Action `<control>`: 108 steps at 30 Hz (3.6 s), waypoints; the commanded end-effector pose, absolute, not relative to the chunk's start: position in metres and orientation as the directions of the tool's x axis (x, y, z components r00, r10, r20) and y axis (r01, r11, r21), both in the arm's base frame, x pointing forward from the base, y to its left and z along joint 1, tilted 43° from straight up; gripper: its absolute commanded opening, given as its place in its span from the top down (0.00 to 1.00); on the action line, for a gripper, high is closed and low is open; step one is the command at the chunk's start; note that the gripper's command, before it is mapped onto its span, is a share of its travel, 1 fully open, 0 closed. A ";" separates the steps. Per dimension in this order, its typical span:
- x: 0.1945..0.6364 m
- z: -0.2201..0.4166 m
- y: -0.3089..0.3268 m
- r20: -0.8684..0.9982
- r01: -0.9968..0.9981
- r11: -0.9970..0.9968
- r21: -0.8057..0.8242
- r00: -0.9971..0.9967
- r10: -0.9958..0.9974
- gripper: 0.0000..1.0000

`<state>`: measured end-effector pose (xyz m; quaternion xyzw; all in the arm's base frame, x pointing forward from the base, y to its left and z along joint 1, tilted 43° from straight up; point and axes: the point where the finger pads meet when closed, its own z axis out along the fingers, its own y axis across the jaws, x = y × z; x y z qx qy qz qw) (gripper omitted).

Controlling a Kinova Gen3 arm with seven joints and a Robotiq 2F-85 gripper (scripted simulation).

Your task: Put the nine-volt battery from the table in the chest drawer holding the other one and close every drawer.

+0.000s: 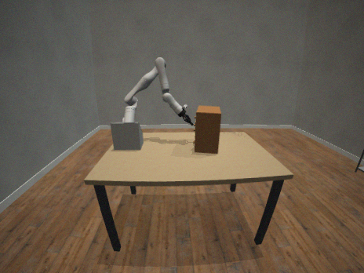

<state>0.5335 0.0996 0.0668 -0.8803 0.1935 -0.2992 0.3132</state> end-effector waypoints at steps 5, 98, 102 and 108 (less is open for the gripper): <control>0.541 0.066 0.098 0.407 -0.154 -0.728 -0.668 0.744 -0.530 1.00; 0.498 0.073 0.101 0.407 -0.154 -0.728 -0.668 0.744 -0.530 1.00; 0.496 0.074 0.100 0.407 -0.154 -0.728 -0.668 0.743 -0.530 1.00; 0.486 0.084 0.094 0.407 -0.154 -0.728 -0.668 0.743 -0.530 1.00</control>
